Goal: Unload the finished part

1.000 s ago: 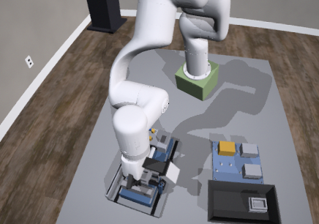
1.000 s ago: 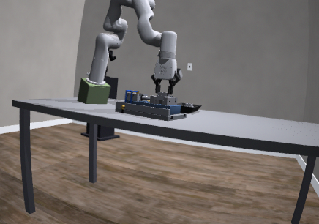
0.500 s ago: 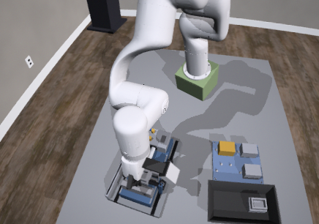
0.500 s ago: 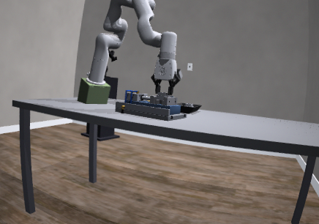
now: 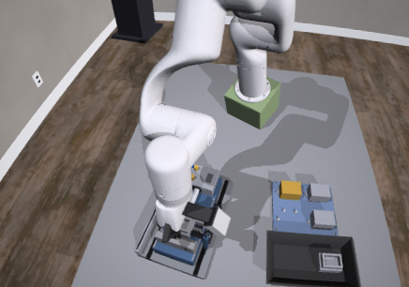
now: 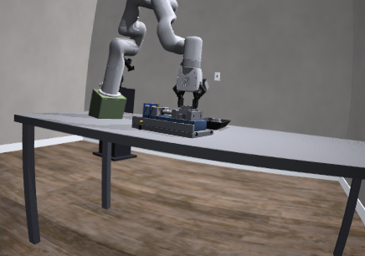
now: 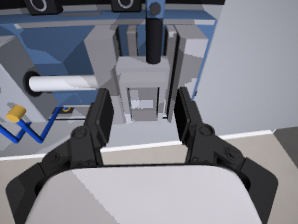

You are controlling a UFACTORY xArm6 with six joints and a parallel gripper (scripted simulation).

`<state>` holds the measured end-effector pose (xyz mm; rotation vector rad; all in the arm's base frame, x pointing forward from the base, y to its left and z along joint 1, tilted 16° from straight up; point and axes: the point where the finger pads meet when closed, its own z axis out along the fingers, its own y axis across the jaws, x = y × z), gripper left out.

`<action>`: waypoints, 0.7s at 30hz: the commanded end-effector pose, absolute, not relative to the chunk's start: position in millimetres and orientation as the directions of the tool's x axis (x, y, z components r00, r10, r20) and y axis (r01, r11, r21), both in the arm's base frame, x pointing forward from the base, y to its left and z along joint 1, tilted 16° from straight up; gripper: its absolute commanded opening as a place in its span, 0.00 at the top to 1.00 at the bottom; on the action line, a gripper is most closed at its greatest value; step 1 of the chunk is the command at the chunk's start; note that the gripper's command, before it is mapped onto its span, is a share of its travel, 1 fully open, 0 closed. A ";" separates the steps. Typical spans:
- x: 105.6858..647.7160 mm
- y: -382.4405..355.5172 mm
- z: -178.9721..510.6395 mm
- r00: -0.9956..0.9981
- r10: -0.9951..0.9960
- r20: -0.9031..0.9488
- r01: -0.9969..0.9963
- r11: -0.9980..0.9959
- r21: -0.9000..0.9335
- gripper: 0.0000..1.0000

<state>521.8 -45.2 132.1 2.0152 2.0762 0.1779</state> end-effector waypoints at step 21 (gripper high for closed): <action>523.0 -45.2 134.0 -0.018 0.996 -0.088 0.965 0.040 0.258 1.00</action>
